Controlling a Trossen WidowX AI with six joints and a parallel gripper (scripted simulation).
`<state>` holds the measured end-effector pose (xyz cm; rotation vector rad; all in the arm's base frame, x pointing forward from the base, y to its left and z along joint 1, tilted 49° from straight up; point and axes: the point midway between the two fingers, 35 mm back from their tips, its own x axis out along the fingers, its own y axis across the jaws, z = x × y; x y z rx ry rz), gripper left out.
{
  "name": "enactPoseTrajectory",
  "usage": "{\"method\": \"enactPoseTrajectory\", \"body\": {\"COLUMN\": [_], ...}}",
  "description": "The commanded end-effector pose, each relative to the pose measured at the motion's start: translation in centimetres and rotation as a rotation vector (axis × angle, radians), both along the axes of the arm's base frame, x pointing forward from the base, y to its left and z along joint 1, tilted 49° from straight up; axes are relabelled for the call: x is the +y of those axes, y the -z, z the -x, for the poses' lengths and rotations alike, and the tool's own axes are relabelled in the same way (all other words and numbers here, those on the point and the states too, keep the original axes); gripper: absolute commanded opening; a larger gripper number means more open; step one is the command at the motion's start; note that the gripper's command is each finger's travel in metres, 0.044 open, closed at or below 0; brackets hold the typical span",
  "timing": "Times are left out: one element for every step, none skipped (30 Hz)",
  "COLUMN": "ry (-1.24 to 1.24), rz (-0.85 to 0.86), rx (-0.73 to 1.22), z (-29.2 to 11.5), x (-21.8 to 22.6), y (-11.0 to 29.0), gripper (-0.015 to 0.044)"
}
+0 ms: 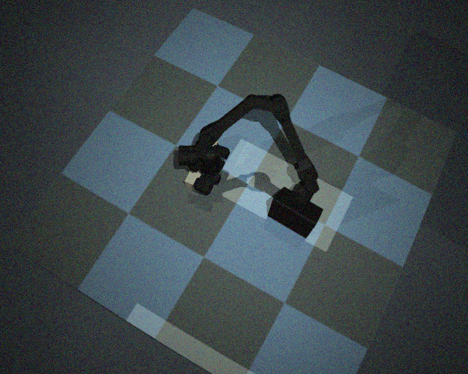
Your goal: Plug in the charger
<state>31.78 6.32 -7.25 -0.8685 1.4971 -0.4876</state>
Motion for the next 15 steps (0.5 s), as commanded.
{"method": "enactPoseTrajectory", "body": {"ry": [-0.005, -0.005, -0.005, -0.005, -0.005, -0.005, -0.005, -0.005, -0.005, -0.005, -0.005, -0.005, -0.005, -0.005, -0.005], "rz": [0.005, 0.005, 0.005, 0.005, 0.005, 0.005, 0.005, 0.005, 0.005, 0.005, 0.005, 0.005, 0.005, 0.005, 0.005], "rx": [0.002, 0.002, 0.002, 0.002, 0.002, 0.002, 0.002, 0.002, 0.002, 0.002, 0.002, 0.002, 0.002, 0.002, 0.002], "z": [-0.01, -0.02, -0.03, -0.05, -0.07, -0.1, -0.13, -0.16, -0.19, -0.23, -0.26, -0.3, -0.33, -0.36, -0.38], "x": [-0.05, -0.05, -0.04, -0.04, -0.03, -0.03, -0.02, -0.01, 0.0, 0.01, 0.02, 0.03, 0.04, 0.05, 0.05], "y": [-0.1, -0.1, -0.1, -0.1, -0.1, -0.1, -0.1, -0.09, -0.09, -0.09, -0.08, -0.08, -0.08, -0.08, -0.08], "gripper": [0.0, 0.0, 0.0, 0.0, 0.0, 0.0, 0.0, 0.0, 0.0, 0.0, 0.0, 0.0, 0.0, 0.0, 0.0]}}
